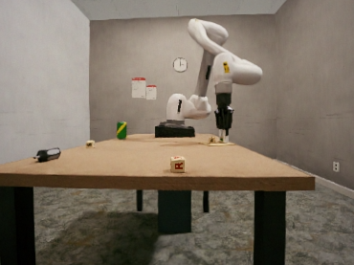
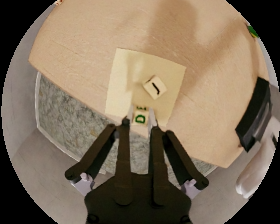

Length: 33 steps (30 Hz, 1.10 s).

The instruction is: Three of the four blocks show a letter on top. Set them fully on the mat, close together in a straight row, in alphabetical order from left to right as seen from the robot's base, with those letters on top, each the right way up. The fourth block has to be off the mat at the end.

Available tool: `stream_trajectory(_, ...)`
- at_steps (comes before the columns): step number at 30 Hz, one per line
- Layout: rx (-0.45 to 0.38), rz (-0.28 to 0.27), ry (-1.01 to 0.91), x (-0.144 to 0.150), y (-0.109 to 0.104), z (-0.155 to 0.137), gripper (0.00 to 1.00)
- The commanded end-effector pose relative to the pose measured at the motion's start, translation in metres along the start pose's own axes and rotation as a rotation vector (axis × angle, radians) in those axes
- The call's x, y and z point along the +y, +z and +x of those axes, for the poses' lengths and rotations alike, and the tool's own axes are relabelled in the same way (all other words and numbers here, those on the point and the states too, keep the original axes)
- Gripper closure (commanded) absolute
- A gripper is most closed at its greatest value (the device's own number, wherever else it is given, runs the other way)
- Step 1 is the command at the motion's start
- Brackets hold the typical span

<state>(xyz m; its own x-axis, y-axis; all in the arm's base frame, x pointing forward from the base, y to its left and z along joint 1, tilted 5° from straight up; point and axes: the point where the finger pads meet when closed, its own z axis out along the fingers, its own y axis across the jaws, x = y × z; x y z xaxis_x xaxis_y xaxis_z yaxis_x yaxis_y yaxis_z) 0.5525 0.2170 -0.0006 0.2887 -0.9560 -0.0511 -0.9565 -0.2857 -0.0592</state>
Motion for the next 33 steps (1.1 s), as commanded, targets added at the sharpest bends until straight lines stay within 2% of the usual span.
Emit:
stream_trajectory(1, -0.006, -0.001, -0.001, 0.0014, 0.0029, -0.0037, 0.76)
stream_trajectory(18, -0.006, -0.001, -0.001, 0.0014, 0.0029, -0.0037, 0.76)
stream_trajectory(33, -0.006, -0.001, -0.001, 0.0014, 0.0029, -0.0037, 0.65)
